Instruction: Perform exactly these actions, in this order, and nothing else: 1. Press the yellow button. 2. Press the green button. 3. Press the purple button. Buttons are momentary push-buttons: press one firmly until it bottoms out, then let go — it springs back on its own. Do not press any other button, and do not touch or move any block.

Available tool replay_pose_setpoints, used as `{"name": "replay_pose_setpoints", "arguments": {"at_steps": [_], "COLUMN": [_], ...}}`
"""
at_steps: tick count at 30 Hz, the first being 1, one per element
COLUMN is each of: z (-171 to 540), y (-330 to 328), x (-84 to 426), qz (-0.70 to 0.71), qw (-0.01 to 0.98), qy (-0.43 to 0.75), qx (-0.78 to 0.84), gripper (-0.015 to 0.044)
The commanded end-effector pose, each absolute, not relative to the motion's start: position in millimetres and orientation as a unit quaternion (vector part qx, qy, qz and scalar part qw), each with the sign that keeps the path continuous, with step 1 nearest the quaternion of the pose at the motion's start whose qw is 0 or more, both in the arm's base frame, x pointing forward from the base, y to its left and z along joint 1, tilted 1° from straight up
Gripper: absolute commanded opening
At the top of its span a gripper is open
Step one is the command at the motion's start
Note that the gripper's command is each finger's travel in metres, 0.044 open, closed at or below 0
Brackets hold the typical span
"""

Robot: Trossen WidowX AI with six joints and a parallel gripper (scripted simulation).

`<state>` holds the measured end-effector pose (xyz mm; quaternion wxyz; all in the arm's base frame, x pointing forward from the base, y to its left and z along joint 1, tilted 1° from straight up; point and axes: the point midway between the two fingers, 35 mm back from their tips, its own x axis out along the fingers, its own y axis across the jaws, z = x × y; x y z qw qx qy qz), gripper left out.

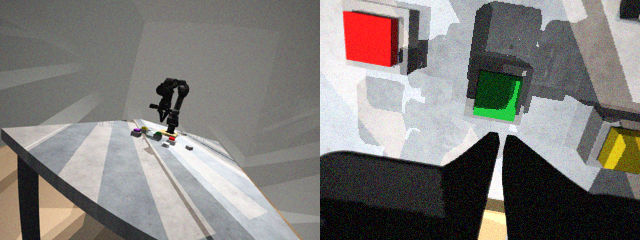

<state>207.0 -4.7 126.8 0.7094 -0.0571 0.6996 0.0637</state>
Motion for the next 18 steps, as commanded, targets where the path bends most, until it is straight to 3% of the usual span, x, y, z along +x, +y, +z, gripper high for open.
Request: {"name": "replay_pose_setpoints", "arguments": {"at_steps": [1,4,13,18], "z": [145.8,147.8,151.2,147.7], "y": [-4.7,-8.7,-88.0,-95.8], "x": [205.2,212.9,308.6,315.0], "qz": [0.063,0.063,0.06,0.06], "qw": [0.714,0.714,0.716,0.717], "qy": [0.695,0.695,0.693,0.692], "qx": [-0.056,-0.056,-0.059,-0.059], "gripper": [0.002,0.002,0.002,0.002]}}
